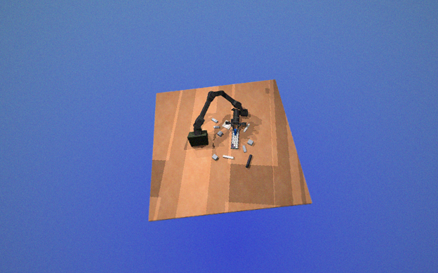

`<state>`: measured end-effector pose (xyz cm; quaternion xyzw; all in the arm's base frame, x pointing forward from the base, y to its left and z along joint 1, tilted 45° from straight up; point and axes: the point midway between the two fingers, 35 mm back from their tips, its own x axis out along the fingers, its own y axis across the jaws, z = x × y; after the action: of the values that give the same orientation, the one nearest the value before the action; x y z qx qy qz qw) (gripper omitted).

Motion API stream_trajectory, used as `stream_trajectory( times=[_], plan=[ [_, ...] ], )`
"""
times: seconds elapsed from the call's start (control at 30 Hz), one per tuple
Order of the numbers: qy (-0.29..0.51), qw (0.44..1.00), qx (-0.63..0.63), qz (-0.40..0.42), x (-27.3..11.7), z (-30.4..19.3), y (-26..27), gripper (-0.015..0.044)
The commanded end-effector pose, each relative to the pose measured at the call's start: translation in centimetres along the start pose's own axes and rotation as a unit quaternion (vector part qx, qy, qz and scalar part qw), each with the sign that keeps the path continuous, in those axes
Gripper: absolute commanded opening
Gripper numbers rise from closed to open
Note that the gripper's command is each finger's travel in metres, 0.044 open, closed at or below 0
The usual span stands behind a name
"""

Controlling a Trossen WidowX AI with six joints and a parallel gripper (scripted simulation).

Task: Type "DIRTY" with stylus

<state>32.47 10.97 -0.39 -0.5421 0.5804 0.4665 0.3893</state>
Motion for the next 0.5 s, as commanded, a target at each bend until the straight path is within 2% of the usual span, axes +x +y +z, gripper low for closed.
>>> stream_trajectory(
  times=[0.0,0.47],
  plan=[
    [-0.002,1.000,0.002,0.000,0.13,0.29,-0.01,0.0081],
    [-0.002,1.000,0.002,0.000,0.40,0.77,0.00,0.0081]
  ],
)
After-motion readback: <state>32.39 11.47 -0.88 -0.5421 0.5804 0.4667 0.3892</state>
